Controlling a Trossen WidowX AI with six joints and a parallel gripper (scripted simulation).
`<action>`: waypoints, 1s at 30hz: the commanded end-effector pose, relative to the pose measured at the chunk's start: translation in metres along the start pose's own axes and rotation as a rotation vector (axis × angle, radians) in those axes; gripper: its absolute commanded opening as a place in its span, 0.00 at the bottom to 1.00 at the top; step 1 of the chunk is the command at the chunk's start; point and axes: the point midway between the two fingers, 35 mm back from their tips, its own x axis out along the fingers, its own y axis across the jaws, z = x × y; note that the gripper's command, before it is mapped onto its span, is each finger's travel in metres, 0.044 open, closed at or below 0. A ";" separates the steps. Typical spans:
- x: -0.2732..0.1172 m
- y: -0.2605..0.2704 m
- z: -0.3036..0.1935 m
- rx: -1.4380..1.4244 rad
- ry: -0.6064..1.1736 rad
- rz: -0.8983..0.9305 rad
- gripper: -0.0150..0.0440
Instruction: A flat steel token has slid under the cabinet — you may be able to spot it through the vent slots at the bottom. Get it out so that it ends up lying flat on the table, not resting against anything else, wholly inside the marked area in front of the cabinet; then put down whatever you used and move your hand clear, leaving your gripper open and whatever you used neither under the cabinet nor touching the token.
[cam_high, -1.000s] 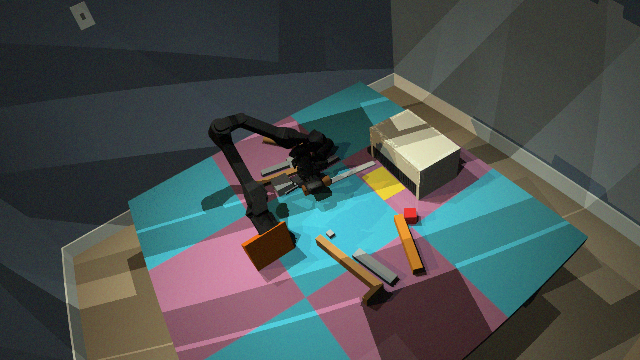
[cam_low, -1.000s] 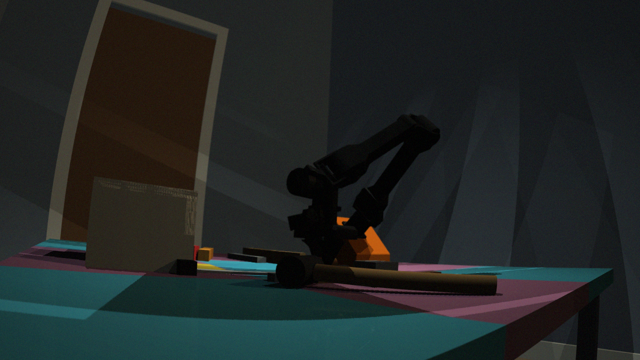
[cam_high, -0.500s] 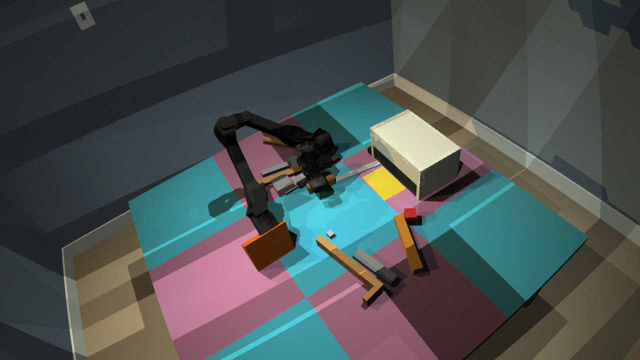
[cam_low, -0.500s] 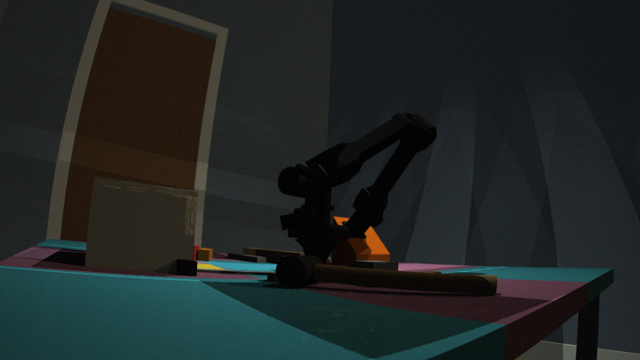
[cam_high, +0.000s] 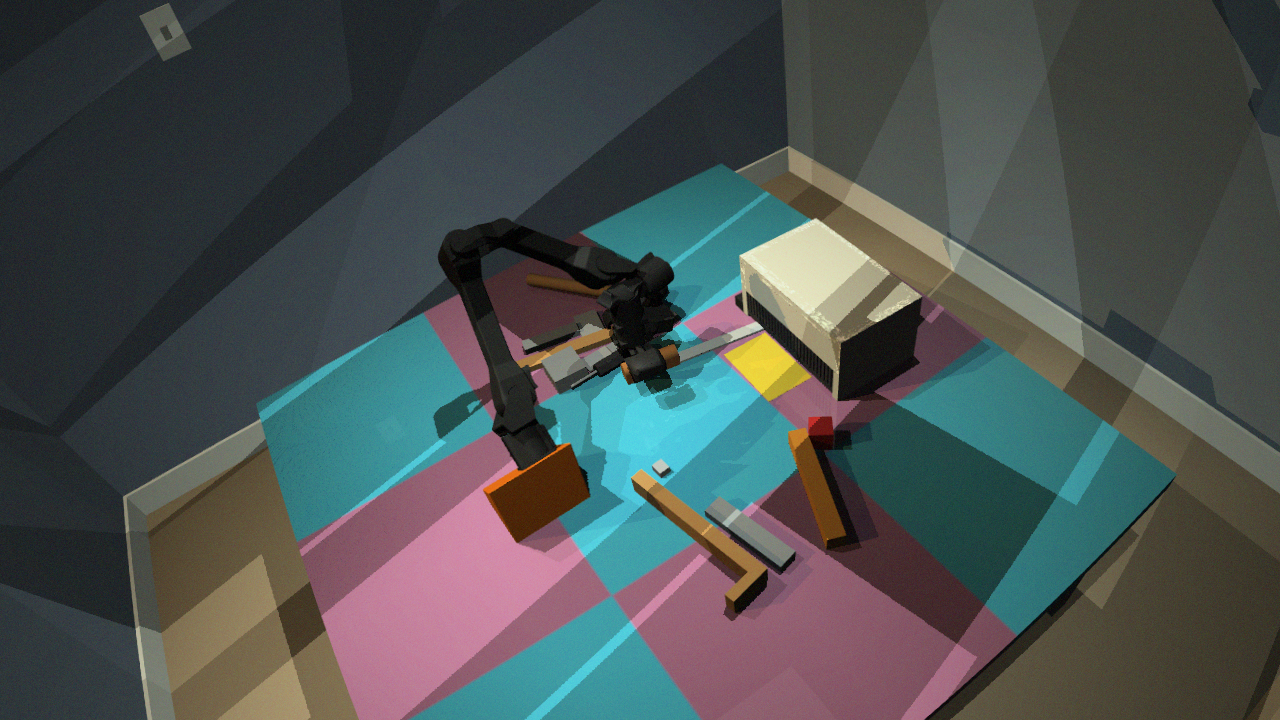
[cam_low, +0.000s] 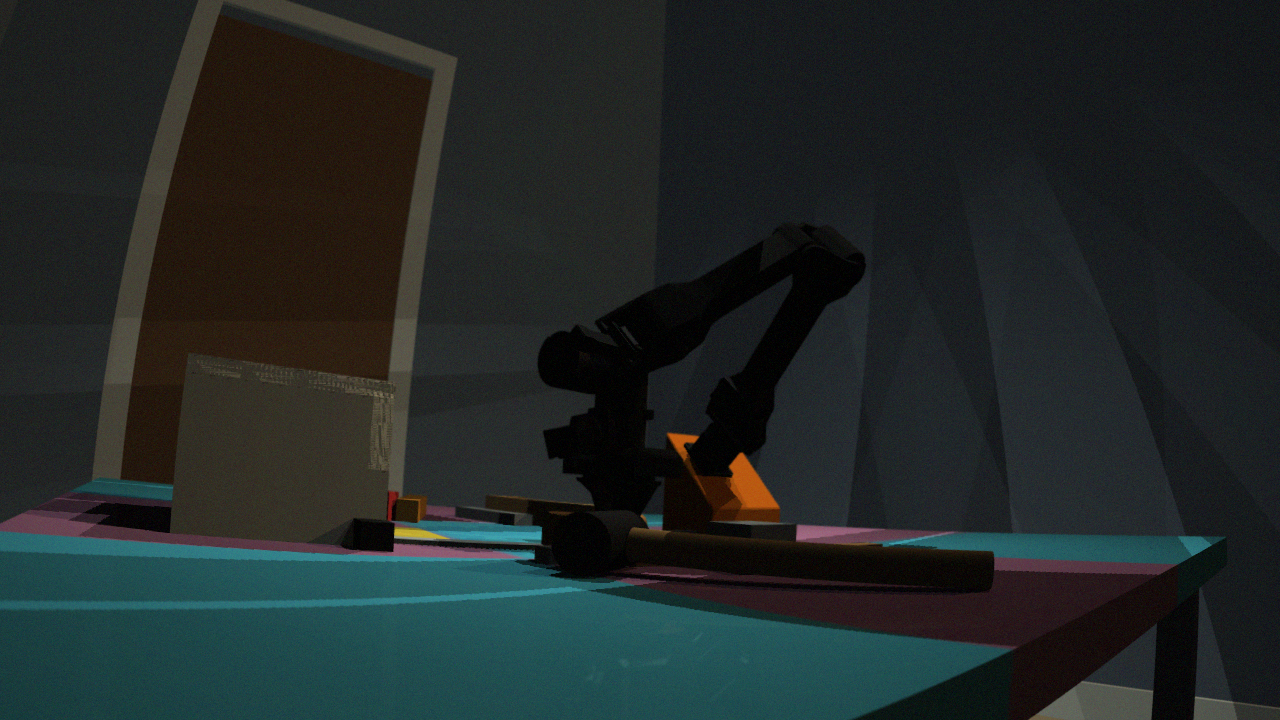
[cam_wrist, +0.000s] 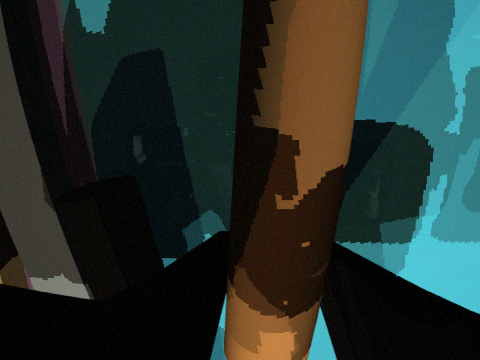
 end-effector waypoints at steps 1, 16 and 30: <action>0.000 0.000 0.006 0.000 0.000 0.002 0.25; 0.000 0.001 0.023 0.002 0.000 0.002 0.25; 0.000 0.002 0.039 0.002 -0.001 0.002 0.25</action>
